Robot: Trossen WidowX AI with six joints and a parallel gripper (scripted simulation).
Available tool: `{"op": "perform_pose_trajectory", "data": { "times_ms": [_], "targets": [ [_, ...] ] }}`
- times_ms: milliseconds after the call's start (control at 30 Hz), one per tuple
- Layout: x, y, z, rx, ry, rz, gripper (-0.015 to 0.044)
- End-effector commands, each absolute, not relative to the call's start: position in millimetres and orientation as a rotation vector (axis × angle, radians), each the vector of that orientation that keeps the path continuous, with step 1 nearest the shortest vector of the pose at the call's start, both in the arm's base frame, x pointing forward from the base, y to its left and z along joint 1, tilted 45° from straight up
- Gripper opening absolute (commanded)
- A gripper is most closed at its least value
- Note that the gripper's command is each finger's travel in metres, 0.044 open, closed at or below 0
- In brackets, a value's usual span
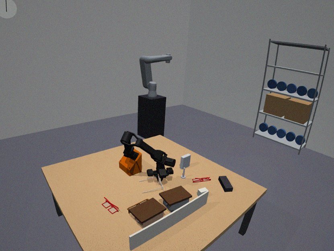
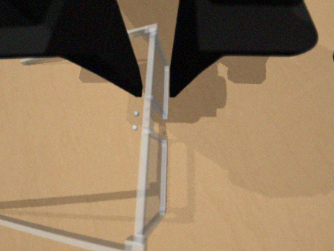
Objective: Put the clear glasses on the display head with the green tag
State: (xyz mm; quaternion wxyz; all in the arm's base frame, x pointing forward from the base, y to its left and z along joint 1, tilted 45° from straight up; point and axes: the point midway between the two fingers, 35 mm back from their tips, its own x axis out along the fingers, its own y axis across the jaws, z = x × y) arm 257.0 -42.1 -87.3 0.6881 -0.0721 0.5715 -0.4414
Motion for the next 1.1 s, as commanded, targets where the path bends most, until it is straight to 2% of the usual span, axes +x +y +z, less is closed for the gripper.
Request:
{"op": "perform_pose_trajectory", "data": {
  "times_ms": [0, 667, 1000, 1067],
  "targets": [
    [255.4, -42.4, -84.7, -0.163, 1.280, -0.989, 0.0107],
    [248.8, -43.0, -73.8, -0.175, 1.285, -0.992, 0.0107],
    [257.6, -1.8, -46.7, -0.172, 1.286, -0.990, 0.0107],
    [257.5, -4.8, -51.6, -0.186, 1.283, -0.980, 0.0160]
  ]
}}
